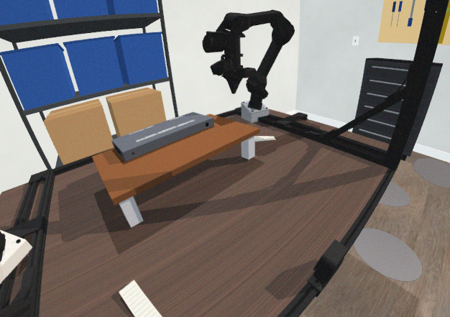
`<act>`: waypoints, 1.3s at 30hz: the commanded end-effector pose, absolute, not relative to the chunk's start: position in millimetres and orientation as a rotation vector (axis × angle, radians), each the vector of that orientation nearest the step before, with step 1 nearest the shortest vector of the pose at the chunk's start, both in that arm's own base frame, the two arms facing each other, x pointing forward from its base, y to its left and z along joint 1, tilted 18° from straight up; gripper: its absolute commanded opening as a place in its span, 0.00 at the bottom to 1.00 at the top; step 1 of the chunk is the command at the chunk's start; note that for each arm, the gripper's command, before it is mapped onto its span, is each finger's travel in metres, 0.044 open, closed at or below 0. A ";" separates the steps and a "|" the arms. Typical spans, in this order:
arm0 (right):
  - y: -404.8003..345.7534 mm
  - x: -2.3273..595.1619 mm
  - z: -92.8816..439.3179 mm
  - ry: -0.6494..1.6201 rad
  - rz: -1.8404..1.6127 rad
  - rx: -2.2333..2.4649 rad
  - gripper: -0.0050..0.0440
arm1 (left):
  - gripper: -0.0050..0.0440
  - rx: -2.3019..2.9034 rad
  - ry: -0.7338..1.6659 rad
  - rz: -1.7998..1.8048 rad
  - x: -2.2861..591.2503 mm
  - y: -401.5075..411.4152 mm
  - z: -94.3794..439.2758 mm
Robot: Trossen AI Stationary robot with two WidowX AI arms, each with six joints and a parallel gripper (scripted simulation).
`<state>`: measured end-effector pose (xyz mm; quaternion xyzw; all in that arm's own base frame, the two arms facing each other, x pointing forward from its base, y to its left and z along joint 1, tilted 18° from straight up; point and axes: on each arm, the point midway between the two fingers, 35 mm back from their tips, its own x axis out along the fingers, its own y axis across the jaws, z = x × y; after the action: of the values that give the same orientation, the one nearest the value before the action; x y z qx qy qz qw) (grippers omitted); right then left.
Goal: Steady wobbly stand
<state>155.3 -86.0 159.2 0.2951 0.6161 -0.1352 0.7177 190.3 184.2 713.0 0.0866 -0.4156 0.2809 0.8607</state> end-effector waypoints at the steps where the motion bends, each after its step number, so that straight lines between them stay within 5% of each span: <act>1: -86.0 155.3 159.2 1.363 -0.299 0.653 0.10 | 0.10 0.274 -0.987 0.587 164.2 159.5 743.8; 6: -86.0 155.3 159.2 1.363 -0.299 0.653 0.10 | 0.10 0.274 -0.987 0.587 164.2 159.5 743.8; 17: -86.0 155.3 159.2 1.363 -0.299 0.653 0.10 | 0.10 0.550 -1.374 0.592 69.6 68.4 794.4; 39: -86.0 155.3 159.2 1.363 -0.299 0.653 0.10 | 0.10 0.696 -1.603 0.605 13.4 14.3 803.5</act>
<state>155.3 -86.0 159.2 0.2951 0.6161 -0.1352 0.7177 12.7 12.4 802.5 0.2978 -0.6916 0.2567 0.6059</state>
